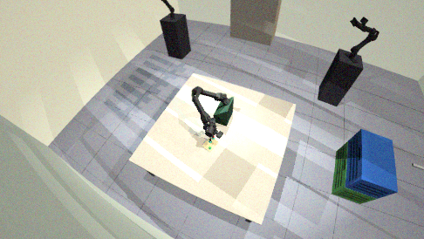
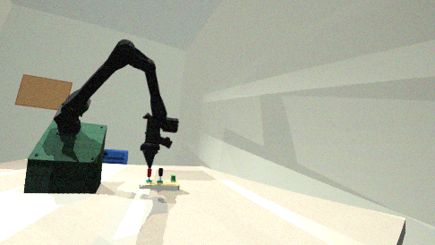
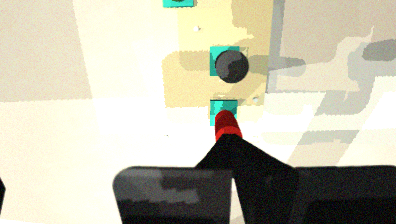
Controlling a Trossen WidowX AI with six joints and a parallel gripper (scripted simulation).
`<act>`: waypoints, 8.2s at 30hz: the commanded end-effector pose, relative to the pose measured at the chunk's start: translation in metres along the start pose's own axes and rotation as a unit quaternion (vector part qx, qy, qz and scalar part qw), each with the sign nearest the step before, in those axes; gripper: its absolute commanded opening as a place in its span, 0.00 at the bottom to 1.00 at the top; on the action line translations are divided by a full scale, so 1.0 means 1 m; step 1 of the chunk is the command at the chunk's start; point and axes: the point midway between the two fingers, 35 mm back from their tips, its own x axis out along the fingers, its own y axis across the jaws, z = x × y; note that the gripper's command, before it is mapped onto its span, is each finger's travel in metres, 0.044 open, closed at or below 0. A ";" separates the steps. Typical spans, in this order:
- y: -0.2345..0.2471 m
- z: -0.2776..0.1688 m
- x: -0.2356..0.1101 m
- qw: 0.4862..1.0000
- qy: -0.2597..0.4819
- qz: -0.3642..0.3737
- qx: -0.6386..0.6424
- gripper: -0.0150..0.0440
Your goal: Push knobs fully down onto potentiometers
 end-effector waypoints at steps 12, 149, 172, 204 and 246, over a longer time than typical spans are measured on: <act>0.000 0.000 0.002 1.000 -0.001 -0.002 -0.003 0.25; -0.001 0.000 0.026 1.000 -0.001 -0.003 -0.003 0.25; -0.001 0.000 0.027 1.000 -0.001 -0.003 -0.003 0.25; -0.001 0.000 0.030 1.000 -0.001 -0.003 -0.003 0.25; -0.001 0.000 0.018 1.000 -0.001 -0.003 -0.003 0.25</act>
